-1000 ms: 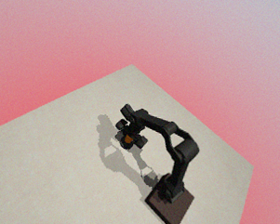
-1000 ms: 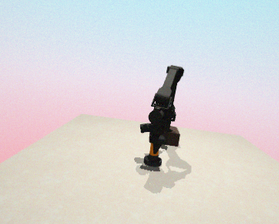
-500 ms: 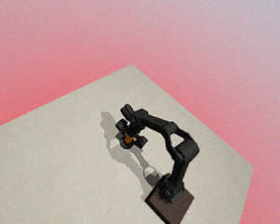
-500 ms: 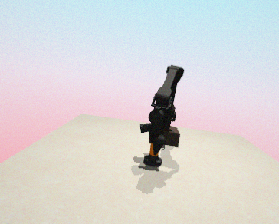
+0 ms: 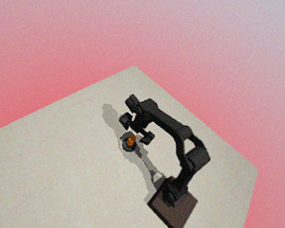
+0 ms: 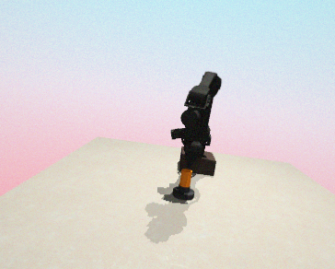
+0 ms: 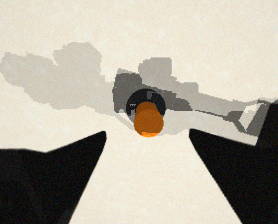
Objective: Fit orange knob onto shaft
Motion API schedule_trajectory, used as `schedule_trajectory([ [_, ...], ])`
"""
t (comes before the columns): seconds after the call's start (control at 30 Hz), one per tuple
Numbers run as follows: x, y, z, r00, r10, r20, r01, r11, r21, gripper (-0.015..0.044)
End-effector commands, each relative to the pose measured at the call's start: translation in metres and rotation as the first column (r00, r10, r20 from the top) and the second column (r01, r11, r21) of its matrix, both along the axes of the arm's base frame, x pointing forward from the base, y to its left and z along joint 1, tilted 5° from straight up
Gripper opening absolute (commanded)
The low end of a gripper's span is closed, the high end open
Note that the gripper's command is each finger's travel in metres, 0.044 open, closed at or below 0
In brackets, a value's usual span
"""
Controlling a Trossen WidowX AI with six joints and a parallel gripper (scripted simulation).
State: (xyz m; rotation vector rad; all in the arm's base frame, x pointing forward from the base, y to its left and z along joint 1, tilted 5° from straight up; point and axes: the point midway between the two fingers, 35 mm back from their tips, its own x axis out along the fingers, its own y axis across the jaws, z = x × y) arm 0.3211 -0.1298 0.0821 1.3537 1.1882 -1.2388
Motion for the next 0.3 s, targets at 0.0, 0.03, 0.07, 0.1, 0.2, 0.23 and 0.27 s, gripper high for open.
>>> schedule_trajectory([
  [0.0,-0.0031,-0.0004,0.0183,1.000,0.003,0.005,-0.003,1.000,-0.003,0.0440],
  [0.03,-0.0017,-0.0009,0.0184,1.000,0.003,0.005,-0.003,1.000,-0.003,0.0440],
  [0.07,0.0006,-0.0017,0.0184,1.000,0.003,0.006,-0.003,1.000,-0.003,0.0440],
  [0.1,0.0014,-0.0019,0.0184,1.000,0.003,0.006,-0.003,1.000,-0.003,0.0440],
  [0.2,0.0014,-0.0019,0.0184,1.000,0.003,0.006,-0.003,1.000,-0.003,0.0440],
  [0.23,0.0014,-0.0019,0.0184,1.000,0.003,0.006,-0.003,1.000,-0.003,0.0440],
  [0.27,0.0014,-0.0019,0.0184,1.000,0.003,0.006,-0.003,1.000,-0.003,0.0440],
])
